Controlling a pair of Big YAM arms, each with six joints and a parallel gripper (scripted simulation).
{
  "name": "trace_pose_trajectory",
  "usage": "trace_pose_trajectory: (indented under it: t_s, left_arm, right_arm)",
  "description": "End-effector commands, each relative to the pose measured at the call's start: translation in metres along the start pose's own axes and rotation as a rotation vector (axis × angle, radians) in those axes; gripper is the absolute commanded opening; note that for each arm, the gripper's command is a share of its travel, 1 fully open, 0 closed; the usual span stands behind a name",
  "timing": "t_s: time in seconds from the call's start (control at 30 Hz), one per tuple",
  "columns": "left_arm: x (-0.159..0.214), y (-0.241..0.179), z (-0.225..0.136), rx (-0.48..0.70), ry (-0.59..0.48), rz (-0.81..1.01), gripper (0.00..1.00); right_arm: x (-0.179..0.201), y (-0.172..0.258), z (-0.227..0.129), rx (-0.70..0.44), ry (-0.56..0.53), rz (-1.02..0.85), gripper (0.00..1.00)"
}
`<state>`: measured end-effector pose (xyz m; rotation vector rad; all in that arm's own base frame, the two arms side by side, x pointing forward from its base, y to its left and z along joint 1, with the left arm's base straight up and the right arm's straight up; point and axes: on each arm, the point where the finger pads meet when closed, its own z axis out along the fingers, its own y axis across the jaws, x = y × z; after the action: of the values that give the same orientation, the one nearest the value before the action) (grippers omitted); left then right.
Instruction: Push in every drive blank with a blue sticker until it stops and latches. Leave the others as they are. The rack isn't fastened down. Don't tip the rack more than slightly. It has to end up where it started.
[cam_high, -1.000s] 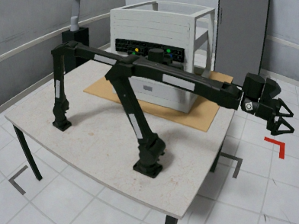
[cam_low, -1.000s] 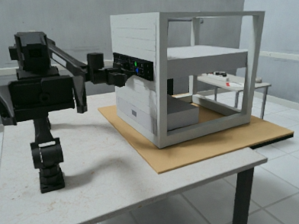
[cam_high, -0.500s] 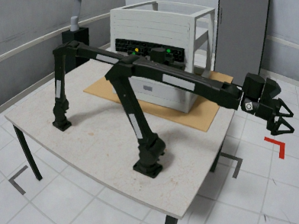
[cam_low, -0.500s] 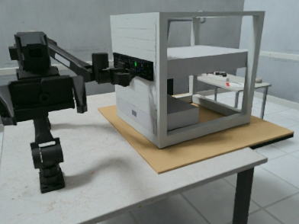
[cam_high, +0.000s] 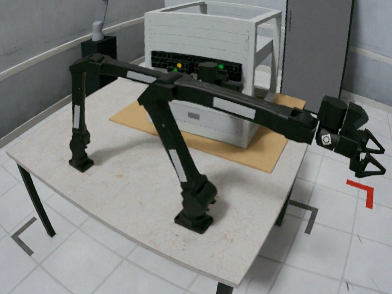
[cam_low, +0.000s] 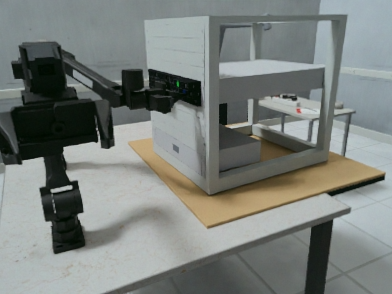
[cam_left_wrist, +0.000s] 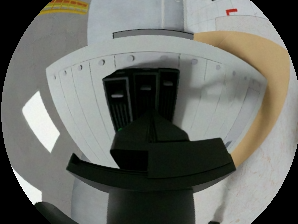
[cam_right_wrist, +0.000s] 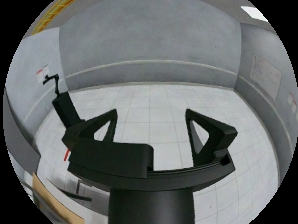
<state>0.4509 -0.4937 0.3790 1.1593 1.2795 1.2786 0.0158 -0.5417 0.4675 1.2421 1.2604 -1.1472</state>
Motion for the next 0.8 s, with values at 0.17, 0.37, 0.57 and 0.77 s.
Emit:
trace_pose_trajectory:
  t_s: [0.17, 0.37, 0.57, 0.77]
  left_arm:
    - [-0.004, 0.029, 0.029, -0.021, 0.013, -0.044, 0.00]
    - [-0.003, 0.031, 0.030, -0.022, 0.015, -0.048, 0.00]
    - [-0.003, 0.031, 0.030, -0.022, 0.015, -0.048, 0.00]
    - [-0.003, 0.031, 0.030, -0.022, 0.015, -0.048, 0.00]
  right_arm:
    - [-0.033, -0.001, 0.001, 0.001, -0.065, -0.014, 1.00]
    - [-0.033, -0.001, 0.001, 0.001, -0.065, -0.014, 1.00]
    - [-0.033, -0.001, 0.001, 0.001, -0.065, -0.014, 1.00]
    - [-0.033, -0.001, 0.001, 0.001, -0.065, -0.014, 1.00]
